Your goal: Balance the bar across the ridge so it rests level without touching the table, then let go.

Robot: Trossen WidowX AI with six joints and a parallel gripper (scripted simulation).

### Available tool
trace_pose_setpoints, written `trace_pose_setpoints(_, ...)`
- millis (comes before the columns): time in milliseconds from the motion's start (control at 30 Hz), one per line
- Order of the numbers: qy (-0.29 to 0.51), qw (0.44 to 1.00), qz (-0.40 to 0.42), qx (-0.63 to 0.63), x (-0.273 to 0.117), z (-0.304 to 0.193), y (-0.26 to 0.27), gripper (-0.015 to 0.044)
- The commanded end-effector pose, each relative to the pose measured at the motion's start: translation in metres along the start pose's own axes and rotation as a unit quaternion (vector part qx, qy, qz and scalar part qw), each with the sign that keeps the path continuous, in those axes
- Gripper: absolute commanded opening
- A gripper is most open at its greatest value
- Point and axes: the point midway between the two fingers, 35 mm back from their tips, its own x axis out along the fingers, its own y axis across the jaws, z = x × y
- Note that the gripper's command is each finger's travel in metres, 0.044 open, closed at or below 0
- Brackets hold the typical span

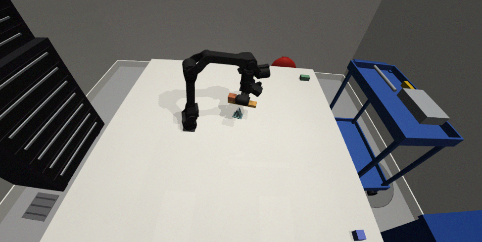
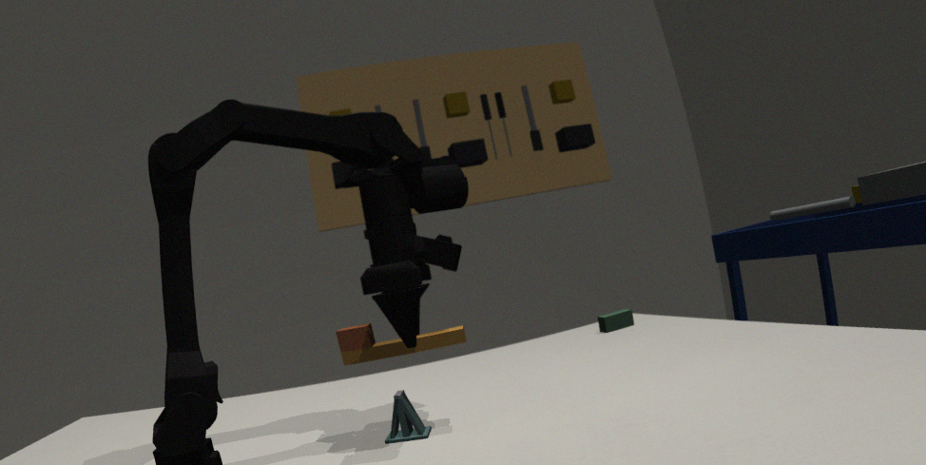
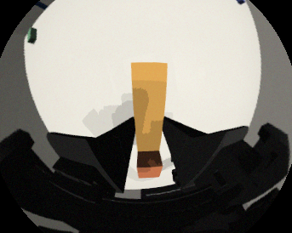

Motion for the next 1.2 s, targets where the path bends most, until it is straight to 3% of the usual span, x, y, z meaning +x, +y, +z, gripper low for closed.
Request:
trace_pose_setpoints(0,0.0,1.0,0.0,0.016,0.0,-0.002,0.003,0.0)
trace_pose_setpoints(1167,0.001,1.0,0.0,0.022,0.043,-0.003,0.002,0.0)
